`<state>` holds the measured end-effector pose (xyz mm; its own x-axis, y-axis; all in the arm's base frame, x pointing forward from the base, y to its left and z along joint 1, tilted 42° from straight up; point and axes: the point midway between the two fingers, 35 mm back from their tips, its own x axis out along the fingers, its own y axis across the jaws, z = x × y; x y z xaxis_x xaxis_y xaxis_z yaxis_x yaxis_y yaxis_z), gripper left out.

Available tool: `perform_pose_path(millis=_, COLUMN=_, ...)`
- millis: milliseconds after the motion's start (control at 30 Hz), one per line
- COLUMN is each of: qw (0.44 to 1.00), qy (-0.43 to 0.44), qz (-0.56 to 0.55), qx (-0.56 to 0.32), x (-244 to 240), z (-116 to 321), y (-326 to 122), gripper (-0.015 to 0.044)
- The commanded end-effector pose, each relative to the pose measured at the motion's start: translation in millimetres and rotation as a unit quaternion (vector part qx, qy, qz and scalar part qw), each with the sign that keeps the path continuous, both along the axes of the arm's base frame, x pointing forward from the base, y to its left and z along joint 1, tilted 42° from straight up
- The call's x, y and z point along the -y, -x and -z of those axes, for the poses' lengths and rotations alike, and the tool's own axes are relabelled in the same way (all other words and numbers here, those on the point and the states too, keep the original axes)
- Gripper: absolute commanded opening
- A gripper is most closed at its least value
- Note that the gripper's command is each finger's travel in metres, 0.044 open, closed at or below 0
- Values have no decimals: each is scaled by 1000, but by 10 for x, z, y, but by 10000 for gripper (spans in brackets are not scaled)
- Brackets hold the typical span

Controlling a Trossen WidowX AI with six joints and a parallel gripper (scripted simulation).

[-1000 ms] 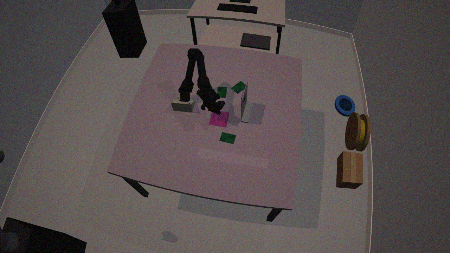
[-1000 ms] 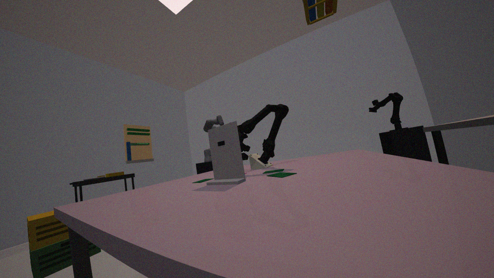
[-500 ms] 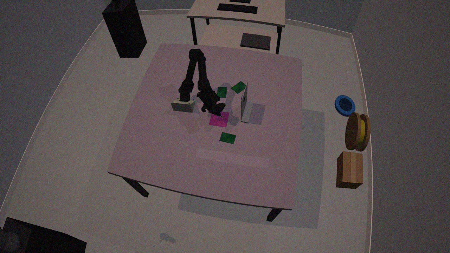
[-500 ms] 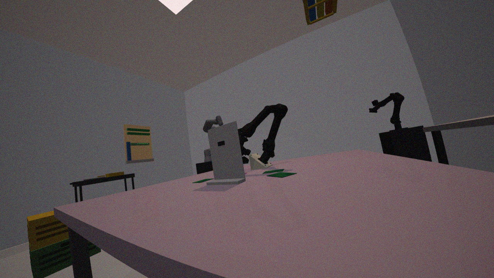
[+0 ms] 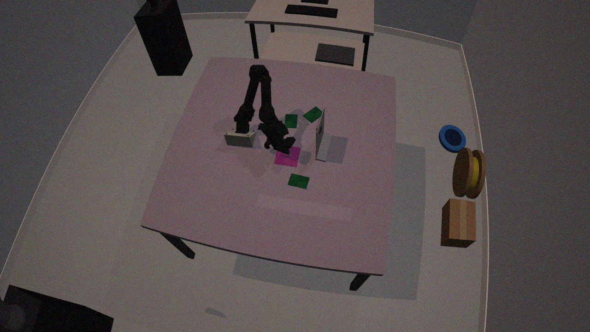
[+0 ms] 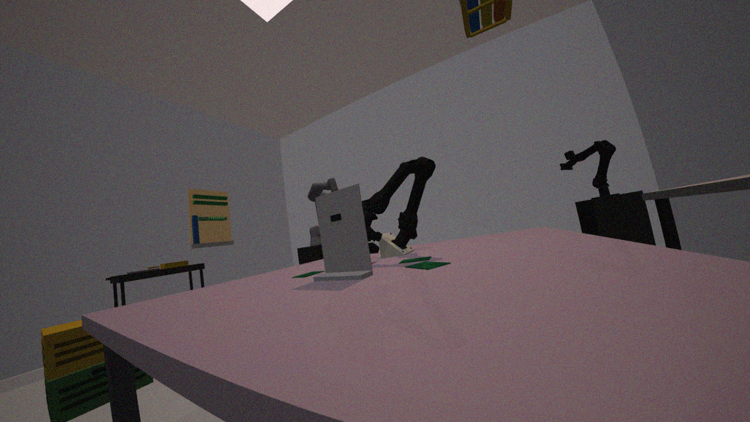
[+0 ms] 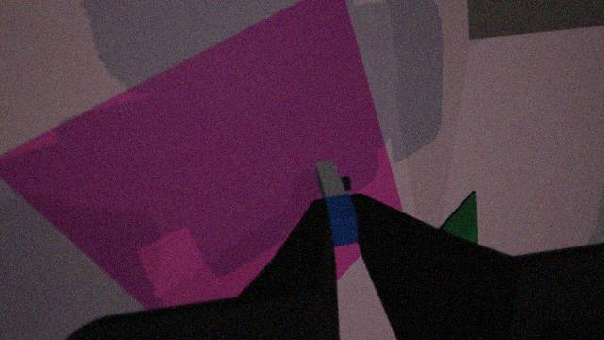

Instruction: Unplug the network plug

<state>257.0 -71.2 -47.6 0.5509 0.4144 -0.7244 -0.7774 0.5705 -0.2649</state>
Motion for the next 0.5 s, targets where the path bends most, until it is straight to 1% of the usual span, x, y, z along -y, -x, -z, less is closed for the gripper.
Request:
perform_pose_path(millis=0, qw=1000, qy=-1, qz=2, qx=-2, x=-30, z=31, y=13, gripper=0)
perform_pose_path(millis=467, qw=1000, qy=-1, qz=0, qx=-1, x=-45, z=36, y=0, gripper=0)
